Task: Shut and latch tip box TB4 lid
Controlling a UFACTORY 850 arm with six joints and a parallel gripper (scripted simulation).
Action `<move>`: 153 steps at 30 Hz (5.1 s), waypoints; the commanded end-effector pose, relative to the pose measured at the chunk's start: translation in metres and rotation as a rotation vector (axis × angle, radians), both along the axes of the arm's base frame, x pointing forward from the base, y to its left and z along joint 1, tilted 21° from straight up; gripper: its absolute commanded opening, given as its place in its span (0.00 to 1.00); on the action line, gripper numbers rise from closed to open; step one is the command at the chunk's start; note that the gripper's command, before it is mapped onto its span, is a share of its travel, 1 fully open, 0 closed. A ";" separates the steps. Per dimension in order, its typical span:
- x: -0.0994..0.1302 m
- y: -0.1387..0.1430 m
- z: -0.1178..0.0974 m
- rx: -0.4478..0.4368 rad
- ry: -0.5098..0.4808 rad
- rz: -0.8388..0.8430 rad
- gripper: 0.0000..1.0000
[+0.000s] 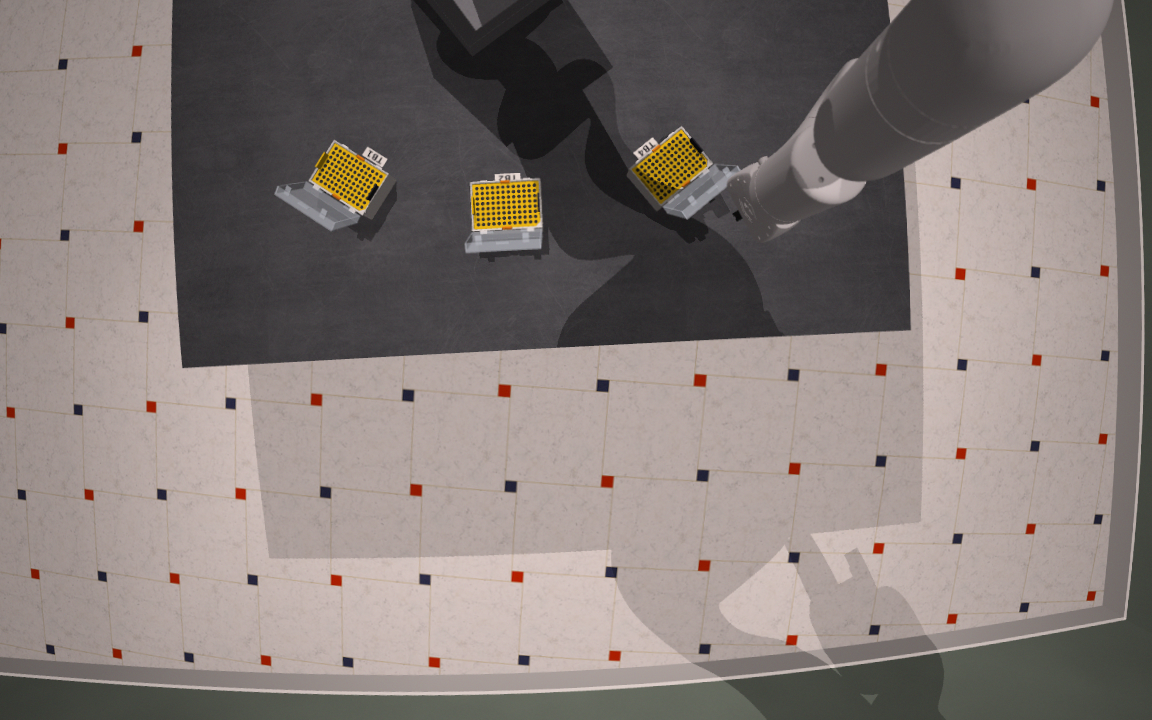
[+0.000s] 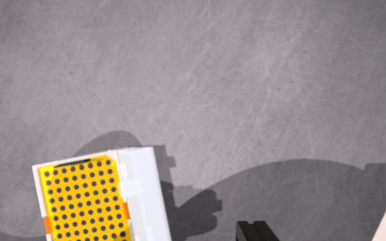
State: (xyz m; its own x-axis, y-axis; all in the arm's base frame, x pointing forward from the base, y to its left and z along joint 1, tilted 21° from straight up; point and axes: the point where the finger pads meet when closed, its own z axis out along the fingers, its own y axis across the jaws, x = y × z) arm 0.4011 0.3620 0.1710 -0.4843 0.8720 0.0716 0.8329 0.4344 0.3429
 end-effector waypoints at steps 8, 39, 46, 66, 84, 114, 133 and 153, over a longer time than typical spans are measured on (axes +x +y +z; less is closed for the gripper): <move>0.000 0.000 0.001 0.094 0.067 -0.353 0.00; 0.000 0.000 0.001 0.343 0.268 -1.194 0.00; 0.000 0.000 0.001 0.372 0.291 -1.290 0.00; 0.003 0.002 -0.007 0.372 0.291 -1.290 0.00; 0.010 0.008 -0.032 0.372 0.291 -1.290 0.00; 0.019 0.015 -0.064 0.370 0.291 -1.291 0.00; 0.007 0.005 -0.067 0.370 0.291 -1.291 0.00; -0.011 -0.010 -0.073 0.370 0.291 -1.291 0.00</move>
